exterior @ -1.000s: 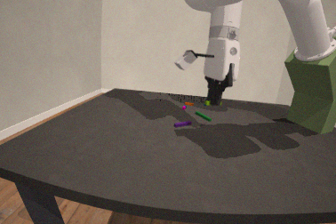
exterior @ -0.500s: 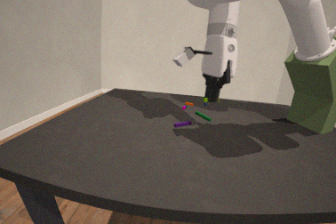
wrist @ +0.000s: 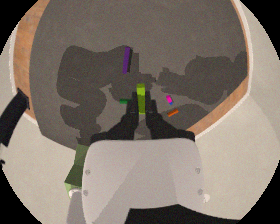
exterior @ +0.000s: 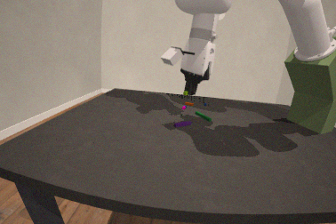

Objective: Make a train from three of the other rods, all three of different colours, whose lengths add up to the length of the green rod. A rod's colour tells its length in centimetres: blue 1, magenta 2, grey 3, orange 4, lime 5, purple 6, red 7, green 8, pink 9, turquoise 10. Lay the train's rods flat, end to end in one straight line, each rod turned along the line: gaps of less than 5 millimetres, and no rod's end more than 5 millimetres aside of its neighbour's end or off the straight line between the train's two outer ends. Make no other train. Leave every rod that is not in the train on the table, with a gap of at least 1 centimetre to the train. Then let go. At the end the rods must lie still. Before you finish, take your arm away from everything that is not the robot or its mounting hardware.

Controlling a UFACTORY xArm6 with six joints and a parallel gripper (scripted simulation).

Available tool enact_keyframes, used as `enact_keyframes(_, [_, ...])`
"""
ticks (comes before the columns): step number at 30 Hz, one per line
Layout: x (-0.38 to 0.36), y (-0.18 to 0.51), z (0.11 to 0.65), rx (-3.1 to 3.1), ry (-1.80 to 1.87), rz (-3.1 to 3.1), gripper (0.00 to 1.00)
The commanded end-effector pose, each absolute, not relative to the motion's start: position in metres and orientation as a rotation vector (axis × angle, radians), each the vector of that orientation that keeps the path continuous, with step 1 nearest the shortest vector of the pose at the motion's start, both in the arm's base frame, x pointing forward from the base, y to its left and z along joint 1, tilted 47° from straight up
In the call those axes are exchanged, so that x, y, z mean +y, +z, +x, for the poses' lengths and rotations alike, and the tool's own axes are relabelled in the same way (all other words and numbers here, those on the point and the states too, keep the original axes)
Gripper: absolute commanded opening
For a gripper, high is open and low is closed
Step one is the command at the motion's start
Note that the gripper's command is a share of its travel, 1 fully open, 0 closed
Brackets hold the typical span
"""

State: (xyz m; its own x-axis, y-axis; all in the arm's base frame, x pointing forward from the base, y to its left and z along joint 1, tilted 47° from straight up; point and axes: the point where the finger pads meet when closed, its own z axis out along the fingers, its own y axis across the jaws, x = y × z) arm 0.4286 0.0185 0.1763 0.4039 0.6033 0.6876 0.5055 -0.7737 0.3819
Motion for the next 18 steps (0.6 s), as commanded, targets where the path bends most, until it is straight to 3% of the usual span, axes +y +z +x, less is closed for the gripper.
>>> enact_keyframes(1, [-0.002,0.178,0.443,1.158,1.312,2.458,0.04])
enact_keyframes(18, [-0.07,0.17,0.448,1.606,1.131,2.153,0.04])
